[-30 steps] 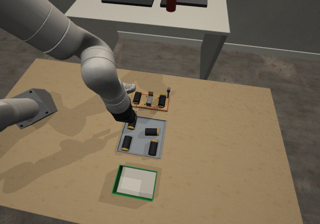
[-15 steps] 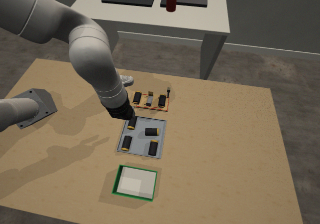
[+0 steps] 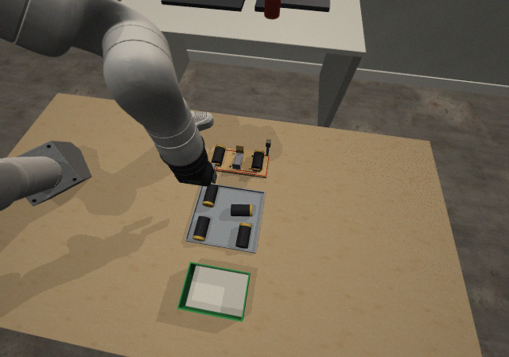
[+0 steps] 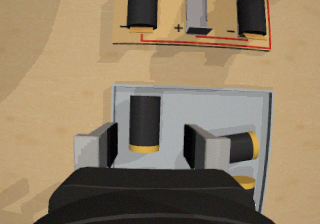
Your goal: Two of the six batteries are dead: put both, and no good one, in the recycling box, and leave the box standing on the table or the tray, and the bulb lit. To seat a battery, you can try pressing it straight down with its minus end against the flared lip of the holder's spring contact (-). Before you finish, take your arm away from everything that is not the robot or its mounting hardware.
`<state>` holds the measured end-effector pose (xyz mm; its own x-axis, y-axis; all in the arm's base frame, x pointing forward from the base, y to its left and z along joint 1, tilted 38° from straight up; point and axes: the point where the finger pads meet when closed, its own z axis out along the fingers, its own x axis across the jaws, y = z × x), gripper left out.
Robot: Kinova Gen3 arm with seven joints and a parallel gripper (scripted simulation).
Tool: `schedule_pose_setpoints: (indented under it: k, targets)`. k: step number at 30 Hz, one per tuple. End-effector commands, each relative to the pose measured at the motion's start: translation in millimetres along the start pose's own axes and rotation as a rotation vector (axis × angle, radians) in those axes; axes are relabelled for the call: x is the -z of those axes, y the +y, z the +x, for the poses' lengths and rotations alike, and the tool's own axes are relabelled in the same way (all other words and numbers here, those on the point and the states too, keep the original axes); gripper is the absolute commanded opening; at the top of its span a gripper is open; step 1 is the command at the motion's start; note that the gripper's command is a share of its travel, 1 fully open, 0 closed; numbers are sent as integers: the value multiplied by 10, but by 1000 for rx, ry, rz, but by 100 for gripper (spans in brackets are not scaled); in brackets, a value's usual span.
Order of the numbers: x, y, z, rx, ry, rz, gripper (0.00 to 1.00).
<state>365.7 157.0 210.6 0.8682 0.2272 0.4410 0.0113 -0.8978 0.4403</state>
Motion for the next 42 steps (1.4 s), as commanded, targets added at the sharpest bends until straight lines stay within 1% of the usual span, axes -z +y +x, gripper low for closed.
schedule_pose_setpoints:
  k: [1,4,11,14,16,35,42]
  targets:
    - [-1,13,46,-7,1,2,90]
    - [-1,69,213,-7,1,2,90]
    - [-1,234,714,-7,1,2,90]
    - [-1,284,864,-7,1,2,90]
    - [-1,303,921,-7,1,2,90]
    - [-1,313,951,-13,0,2,90]
    - [-2,312,951,-43,0,2,90]
